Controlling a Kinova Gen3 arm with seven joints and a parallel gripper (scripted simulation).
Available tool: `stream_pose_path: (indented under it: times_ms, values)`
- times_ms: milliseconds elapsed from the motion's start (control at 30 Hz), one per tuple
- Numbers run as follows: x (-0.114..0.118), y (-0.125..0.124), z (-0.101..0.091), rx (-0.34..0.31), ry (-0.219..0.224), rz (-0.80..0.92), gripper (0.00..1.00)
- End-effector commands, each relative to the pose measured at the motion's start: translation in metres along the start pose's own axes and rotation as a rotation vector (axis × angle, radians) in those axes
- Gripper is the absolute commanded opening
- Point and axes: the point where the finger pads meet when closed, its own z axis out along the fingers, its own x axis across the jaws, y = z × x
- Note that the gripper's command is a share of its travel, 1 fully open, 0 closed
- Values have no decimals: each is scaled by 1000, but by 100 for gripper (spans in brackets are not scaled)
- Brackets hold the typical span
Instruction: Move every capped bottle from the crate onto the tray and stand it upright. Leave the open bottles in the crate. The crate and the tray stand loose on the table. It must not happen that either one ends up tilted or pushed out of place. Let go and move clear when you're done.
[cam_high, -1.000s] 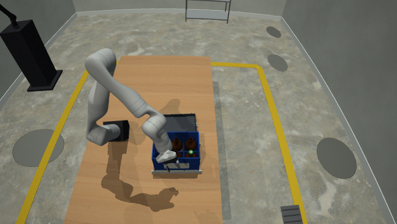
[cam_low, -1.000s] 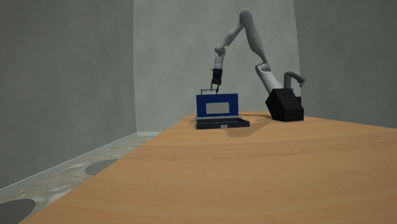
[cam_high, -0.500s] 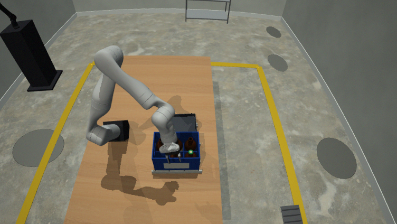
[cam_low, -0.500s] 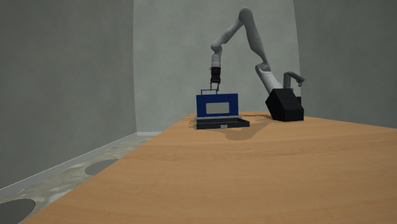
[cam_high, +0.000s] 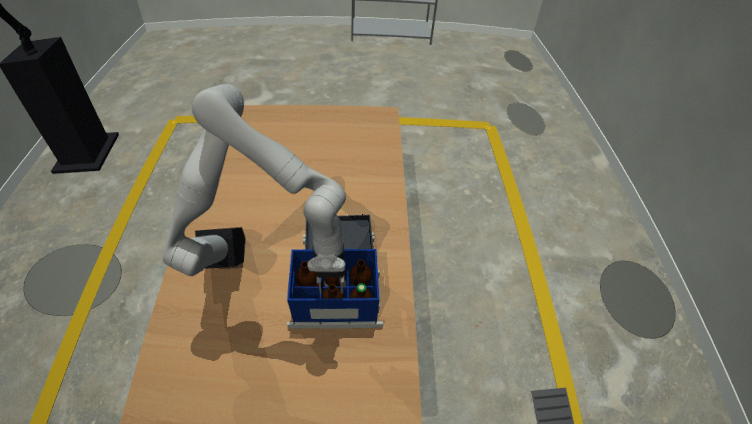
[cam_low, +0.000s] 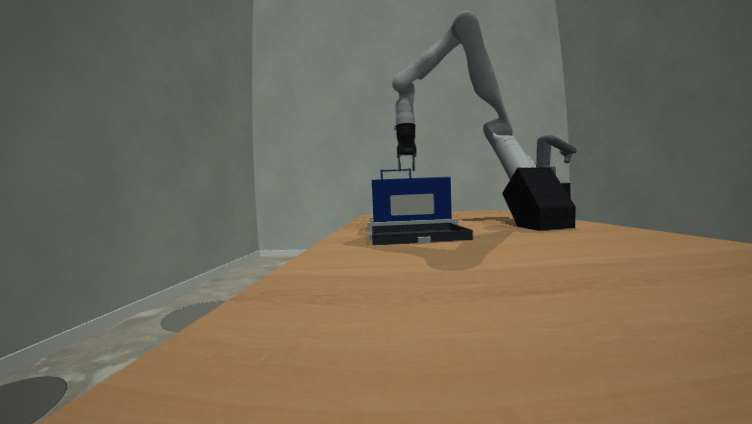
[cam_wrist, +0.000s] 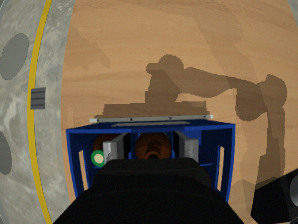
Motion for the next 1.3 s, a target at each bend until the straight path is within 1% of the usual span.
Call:
stream_pose_path:
  times_ms: [0, 467, 567, 1033, 1267]
  values:
    - [-1, 3, 0, 1, -1, 0, 100]
    - [-4, 50, 1, 13, 2, -2, 100]
    - [-4, 50, 2, 5, 4, 4, 100]
    - [-5, 73, 1, 13, 2, -2, 100]
    - [-5, 72, 2, 9, 4, 2, 100]
